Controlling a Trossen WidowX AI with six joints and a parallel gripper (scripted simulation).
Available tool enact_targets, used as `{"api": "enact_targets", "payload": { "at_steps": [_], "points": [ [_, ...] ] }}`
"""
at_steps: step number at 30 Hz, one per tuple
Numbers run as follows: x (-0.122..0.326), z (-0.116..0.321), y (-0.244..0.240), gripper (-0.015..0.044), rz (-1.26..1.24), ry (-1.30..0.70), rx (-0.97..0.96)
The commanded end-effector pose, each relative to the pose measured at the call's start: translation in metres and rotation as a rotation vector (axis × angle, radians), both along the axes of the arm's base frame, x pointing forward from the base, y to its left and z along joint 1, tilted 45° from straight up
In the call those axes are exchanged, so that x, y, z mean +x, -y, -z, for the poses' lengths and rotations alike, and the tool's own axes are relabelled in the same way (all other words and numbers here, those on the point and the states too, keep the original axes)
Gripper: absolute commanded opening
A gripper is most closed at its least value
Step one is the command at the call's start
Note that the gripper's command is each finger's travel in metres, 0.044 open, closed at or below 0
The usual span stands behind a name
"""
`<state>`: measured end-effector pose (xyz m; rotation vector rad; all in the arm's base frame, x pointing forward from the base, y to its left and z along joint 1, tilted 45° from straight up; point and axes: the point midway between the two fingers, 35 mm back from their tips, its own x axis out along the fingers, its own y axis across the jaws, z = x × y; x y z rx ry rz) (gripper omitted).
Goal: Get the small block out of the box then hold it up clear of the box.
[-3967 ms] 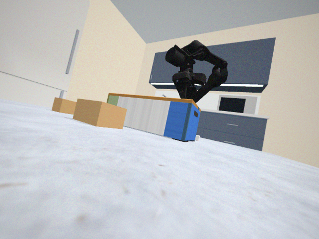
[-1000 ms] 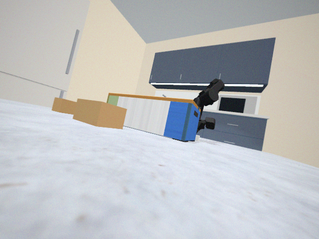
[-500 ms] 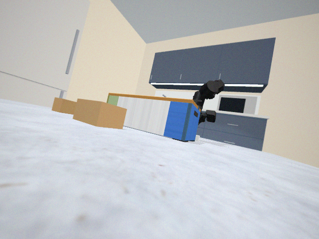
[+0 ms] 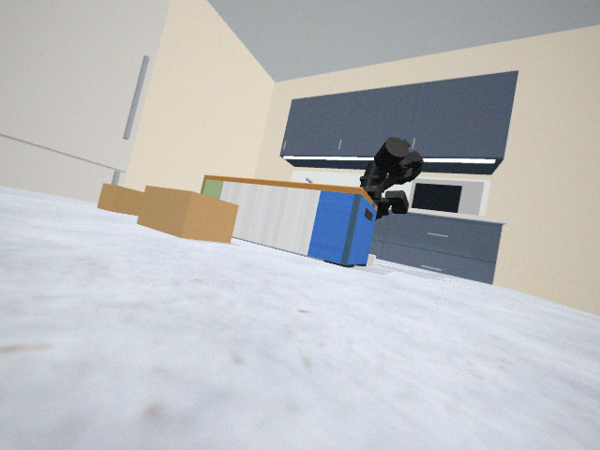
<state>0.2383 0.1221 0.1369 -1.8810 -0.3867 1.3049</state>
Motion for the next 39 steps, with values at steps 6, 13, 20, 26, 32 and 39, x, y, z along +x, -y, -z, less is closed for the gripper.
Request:
{"api": "enact_targets", "payload": {
  "at_steps": [6,13,20,26,32,39],
  "points": [
    [0.000,0.001,0.009,0.0000,0.223,-0.248,0.147],
    [-0.001,0.003,0.015,0.0000,0.409,-0.449,0.263],
    [-0.002,0.004,0.022,0.0000,0.596,-0.650,0.378],
    [-0.003,0.004,0.027,0.0000,0.758,-0.822,0.477],
    [-0.004,0.005,0.032,0.0000,0.922,-0.995,0.575],
    [-0.006,0.005,0.038,0.0000,1.113,-1.196,0.690]
  ]
}}
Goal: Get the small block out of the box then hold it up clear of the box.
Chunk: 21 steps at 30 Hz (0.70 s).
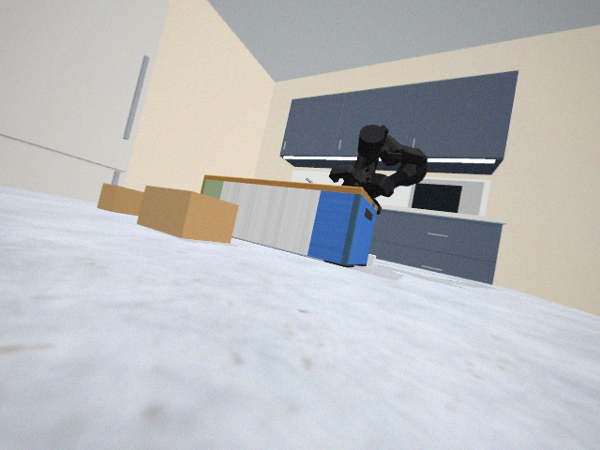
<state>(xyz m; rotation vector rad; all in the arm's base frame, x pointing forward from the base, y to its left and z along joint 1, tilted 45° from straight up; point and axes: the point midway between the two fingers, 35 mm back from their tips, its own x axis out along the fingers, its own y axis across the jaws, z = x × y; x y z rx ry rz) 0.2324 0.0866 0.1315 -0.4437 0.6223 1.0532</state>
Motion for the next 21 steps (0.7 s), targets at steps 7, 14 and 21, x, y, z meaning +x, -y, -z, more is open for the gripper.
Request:
{"api": "enact_targets", "payload": {
  "at_steps": [7,14,21],
  "points": [
    [-0.001,-0.001,0.008,0.0000,0.268,-0.288,0.164],
    [-0.003,-0.002,0.014,0.0000,0.457,-0.493,0.277],
    [-0.004,-0.004,0.020,0.0000,0.646,-0.700,0.391]
  ]
}}
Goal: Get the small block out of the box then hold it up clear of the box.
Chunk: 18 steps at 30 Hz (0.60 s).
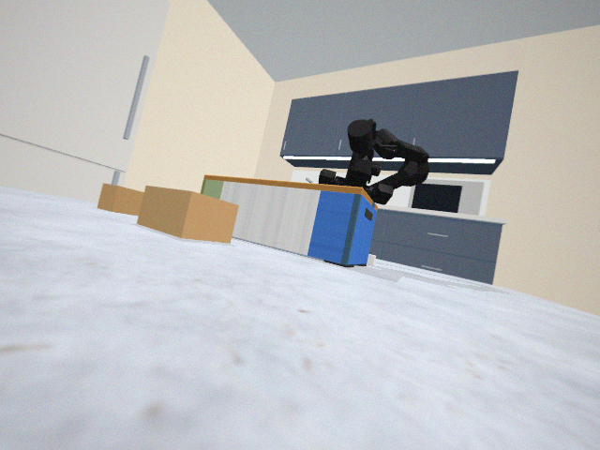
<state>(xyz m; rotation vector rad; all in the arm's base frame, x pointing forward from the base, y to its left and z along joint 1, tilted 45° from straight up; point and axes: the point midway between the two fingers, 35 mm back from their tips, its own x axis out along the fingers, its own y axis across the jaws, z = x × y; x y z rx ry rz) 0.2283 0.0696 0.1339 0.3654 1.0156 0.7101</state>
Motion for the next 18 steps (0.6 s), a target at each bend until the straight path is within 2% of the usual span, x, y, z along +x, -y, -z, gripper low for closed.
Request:
{"api": "enact_targets", "payload": {
  "at_steps": [1,18],
  "points": [
    [0.000,-0.002,0.003,0.0000,0.104,-0.114,0.068],
    [-0.003,-0.007,0.016,0.0000,0.553,-0.623,0.353]
  ]
}}
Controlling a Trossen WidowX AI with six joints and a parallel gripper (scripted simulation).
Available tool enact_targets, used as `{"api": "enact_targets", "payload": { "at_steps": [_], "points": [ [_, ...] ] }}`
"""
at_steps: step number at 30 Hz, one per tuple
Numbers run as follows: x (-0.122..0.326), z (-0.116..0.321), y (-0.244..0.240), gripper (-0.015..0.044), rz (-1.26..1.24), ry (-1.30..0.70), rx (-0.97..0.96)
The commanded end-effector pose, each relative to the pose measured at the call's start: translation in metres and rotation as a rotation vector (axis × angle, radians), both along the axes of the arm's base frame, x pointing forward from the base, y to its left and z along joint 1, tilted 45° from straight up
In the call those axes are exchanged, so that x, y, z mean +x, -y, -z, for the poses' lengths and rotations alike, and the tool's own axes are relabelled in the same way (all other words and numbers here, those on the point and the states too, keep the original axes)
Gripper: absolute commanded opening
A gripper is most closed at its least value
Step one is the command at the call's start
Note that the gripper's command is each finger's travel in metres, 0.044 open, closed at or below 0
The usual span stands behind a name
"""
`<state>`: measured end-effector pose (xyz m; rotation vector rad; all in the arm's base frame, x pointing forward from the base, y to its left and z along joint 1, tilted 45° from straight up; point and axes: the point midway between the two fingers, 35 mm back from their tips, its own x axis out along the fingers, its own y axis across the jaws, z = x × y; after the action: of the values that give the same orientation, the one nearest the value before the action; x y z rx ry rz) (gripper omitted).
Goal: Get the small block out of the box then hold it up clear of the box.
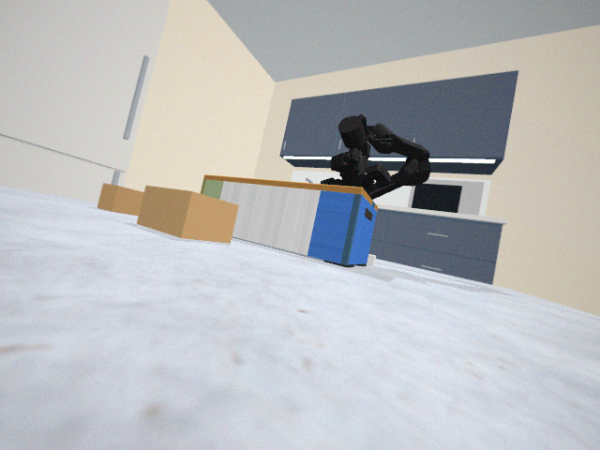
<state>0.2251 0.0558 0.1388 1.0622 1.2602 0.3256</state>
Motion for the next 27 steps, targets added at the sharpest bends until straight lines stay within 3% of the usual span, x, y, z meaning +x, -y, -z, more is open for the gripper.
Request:
{"api": "enact_targets", "payload": {
  "at_steps": [1,27],
  "points": [
    [0.000,-0.002,0.003,0.0000,0.102,-0.115,0.071],
    [-0.002,-0.014,0.023,0.0000,0.747,-0.912,0.539]
  ]
}}
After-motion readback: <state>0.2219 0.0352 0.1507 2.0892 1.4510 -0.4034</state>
